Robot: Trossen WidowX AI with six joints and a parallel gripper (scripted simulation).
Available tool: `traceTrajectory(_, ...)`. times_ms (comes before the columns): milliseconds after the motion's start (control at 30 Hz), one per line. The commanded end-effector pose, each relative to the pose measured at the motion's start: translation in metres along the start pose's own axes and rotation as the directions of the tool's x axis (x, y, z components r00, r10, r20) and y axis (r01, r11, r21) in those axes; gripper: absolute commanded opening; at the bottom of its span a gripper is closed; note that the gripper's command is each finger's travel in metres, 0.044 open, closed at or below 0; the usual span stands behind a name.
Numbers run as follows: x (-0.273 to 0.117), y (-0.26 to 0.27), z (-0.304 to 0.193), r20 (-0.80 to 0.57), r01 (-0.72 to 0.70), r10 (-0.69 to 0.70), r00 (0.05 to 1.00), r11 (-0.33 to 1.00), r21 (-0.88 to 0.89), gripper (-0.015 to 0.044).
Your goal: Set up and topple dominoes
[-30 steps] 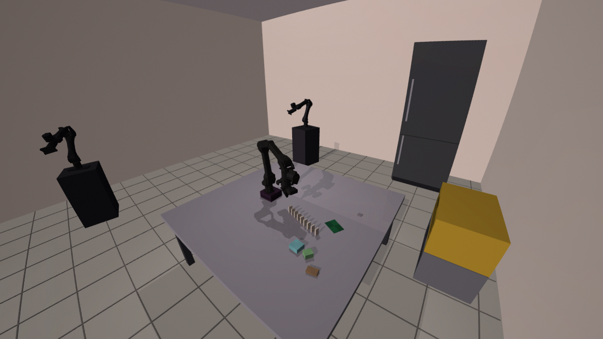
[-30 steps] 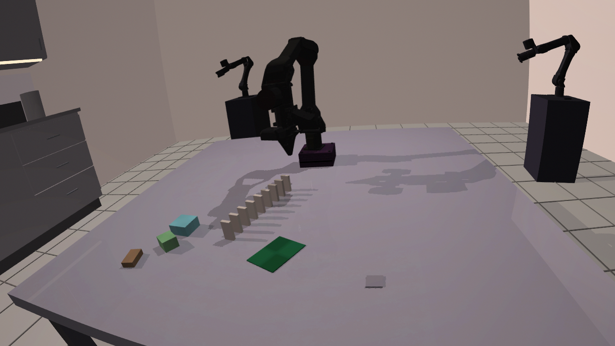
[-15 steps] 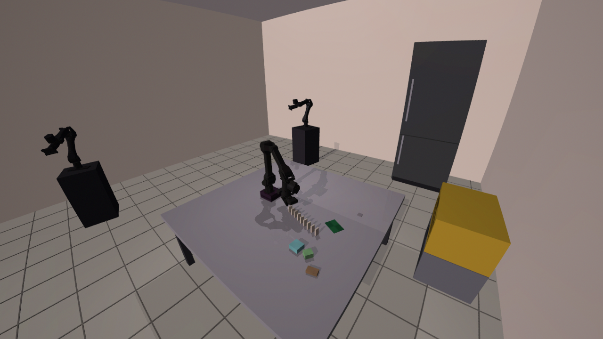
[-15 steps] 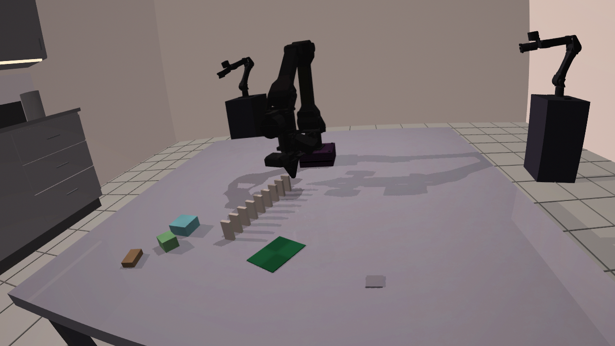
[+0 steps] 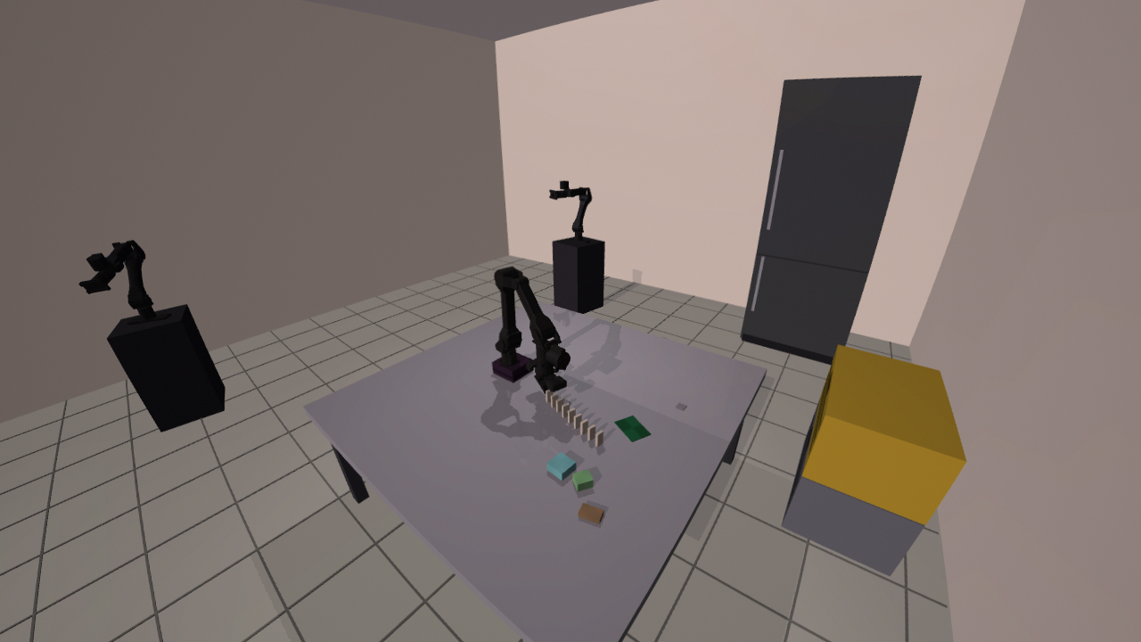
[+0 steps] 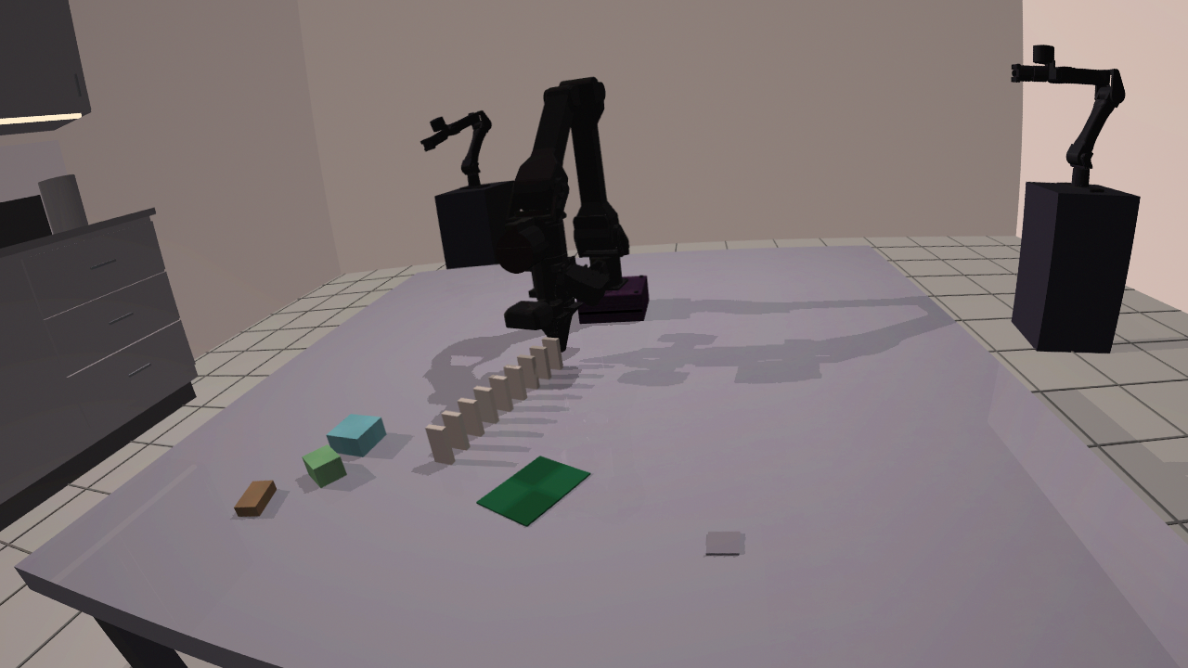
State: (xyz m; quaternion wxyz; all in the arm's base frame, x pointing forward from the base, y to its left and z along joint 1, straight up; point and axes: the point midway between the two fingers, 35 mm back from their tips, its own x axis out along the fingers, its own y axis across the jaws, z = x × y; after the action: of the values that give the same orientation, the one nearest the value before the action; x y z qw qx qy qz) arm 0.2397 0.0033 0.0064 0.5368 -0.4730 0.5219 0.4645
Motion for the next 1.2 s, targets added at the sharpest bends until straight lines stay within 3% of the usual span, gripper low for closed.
traceTrajectory(0,0.000,-0.008,0.000,0.001,0.001,-0.001,1.000,1.000,-0.005,0.0000)
traceTrajectory(367,-0.003,-0.018,0.001,-0.001,0.001,-0.001,1.000,1.000,-0.007,0.0000)
traceTrajectory(700,-0.059,-0.043,-0.001,0.001,0.004,-0.004,1.000,1.000,-0.006,0.0000)
traceTrajectory(1167,-0.060,-0.043,-0.001,0.001,0.005,-0.005,1.000,1.000,-0.005,0.0000)
